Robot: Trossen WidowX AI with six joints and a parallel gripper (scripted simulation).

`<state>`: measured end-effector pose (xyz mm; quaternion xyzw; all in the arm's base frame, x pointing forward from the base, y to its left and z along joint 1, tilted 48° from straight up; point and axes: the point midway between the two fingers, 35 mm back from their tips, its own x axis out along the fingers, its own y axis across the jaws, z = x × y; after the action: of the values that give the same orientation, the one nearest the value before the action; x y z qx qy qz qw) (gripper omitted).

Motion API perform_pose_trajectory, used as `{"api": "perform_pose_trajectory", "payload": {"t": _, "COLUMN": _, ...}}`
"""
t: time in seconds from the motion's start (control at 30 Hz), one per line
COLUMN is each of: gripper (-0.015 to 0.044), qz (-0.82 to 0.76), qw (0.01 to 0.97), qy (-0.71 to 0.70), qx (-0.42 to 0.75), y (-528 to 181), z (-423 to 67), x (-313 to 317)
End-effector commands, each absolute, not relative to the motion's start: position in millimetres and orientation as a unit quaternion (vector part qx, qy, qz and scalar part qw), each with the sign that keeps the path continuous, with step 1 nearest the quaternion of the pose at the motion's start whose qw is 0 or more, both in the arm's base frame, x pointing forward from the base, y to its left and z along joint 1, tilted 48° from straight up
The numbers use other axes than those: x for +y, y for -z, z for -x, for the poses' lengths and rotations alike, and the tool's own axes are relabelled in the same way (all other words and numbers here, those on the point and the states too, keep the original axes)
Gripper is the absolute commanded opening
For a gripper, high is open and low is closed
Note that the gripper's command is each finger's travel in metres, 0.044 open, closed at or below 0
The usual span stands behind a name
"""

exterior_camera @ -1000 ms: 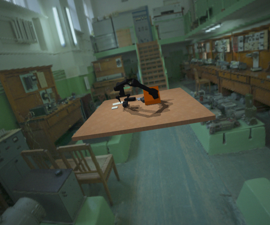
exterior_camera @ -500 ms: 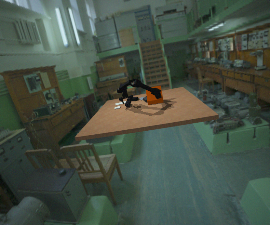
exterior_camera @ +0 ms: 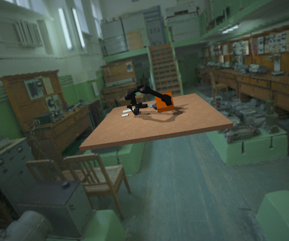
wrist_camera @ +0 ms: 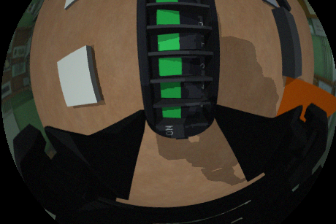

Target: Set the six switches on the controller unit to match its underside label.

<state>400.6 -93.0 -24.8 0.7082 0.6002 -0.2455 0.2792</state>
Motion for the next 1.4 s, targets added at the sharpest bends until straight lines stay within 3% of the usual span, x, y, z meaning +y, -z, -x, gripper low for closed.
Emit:
{"api": "perform_pose_trajectory", "payload": {"t": 0.0, "gripper": 0.0288, "qz": -0.709, "qw": 0.277, "qy": 0.244, "qx": 0.601, "y": 25, "z": -401, "x": -91}}
{"api": "perform_pose_trajectory", "payload": {"t": 0.13, "gripper": 0.0261, "qz": -0.709, "qw": 0.277, "qy": 0.244, "qx": 0.601, "y": 25, "z": -401, "x": -91}}
{"api": "perform_pose_trajectory", "payload": {"t": 0.47, "gripper": 0.0, "qz": -0.709, "qw": 0.277, "qy": 0.244, "qx": 0.601, "y": 25, "z": -395, "x": -89}}
{"api": "perform_pose_trajectory", "payload": {"t": 1.37, "gripper": 0.0, "qz": -0.709, "qw": 0.277, "qy": 0.245, "qx": 0.601, "y": 24, "z": -371, "x": -82}}
